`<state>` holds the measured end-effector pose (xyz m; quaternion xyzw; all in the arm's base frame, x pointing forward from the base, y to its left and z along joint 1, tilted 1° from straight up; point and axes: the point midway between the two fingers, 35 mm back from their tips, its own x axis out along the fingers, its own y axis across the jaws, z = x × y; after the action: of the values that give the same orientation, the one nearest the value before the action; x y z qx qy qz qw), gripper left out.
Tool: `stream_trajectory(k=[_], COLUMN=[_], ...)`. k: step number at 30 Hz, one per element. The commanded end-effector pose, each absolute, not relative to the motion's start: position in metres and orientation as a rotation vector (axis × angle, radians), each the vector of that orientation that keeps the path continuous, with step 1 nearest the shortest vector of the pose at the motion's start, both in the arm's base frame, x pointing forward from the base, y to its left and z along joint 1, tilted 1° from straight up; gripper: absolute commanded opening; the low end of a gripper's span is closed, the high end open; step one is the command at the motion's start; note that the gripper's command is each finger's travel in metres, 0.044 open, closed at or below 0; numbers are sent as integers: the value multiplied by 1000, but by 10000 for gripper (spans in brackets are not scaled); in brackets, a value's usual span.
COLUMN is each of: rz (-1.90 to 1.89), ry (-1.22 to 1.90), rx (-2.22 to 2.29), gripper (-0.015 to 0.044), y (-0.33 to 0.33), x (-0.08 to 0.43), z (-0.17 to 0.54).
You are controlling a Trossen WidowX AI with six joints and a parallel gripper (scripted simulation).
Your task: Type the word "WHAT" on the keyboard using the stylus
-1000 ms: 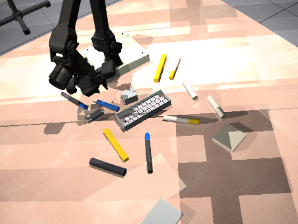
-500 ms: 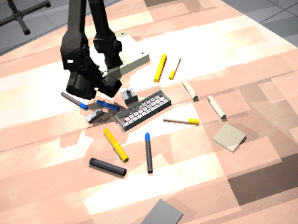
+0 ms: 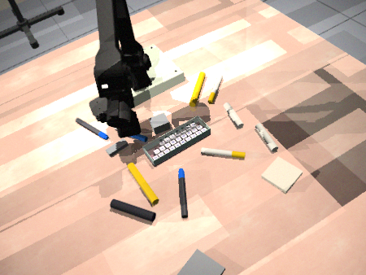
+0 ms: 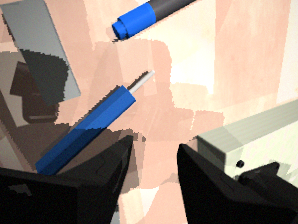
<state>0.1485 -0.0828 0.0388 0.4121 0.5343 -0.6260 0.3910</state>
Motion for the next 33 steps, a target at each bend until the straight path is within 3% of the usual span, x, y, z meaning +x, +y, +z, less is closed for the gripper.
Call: stream_trajectory(k=[1,5,33], rz=[-2091,-2146,-2146], ry=[617,473,473], rx=[1211,1254,1254], gripper=[150,150,150], y=[-84,-83,-83], x=[174,176,176], z=[52,53,42])
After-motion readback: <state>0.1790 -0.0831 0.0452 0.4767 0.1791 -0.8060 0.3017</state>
